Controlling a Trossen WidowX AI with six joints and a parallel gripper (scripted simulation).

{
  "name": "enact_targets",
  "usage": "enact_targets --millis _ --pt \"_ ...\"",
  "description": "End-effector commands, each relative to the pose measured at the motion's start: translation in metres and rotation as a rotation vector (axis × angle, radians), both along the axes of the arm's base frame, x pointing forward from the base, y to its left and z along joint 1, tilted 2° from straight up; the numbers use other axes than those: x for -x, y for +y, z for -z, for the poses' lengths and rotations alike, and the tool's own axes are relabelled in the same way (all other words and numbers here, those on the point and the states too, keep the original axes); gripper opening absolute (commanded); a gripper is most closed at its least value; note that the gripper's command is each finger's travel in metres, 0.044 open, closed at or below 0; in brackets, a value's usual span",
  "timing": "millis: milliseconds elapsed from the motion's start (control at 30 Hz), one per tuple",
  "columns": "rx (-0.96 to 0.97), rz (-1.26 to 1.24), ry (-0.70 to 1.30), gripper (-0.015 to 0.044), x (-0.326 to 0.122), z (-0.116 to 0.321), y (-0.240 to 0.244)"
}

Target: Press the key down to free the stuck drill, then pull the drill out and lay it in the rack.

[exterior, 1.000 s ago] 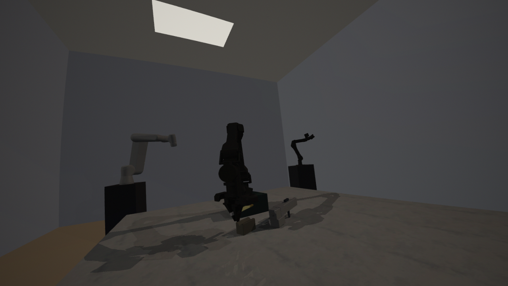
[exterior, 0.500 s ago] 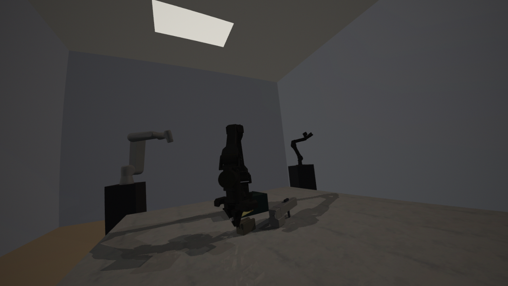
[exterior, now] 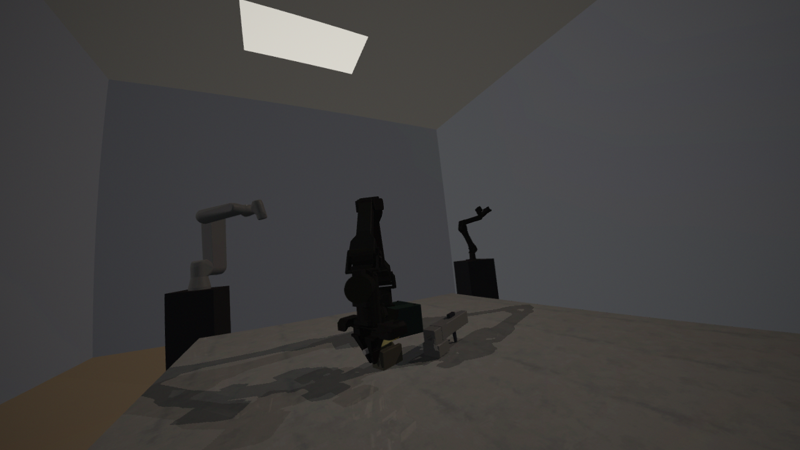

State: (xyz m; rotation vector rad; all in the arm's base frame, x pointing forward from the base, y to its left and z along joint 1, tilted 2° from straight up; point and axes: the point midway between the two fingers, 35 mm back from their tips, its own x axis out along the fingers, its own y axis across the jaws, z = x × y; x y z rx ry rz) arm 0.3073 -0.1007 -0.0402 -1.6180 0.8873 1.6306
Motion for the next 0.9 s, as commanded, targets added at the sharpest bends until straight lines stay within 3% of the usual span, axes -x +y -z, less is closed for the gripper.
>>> enact_targets --millis 0,367,867 --pt "0.003 -0.003 0.005 0.0 0.001 0.006 0.0" --pt "0.003 -0.003 0.005 0.0 0.002 0.018 -0.001" --pt "0.008 0.001 0.003 0.0394 0.001 0.012 -0.002"
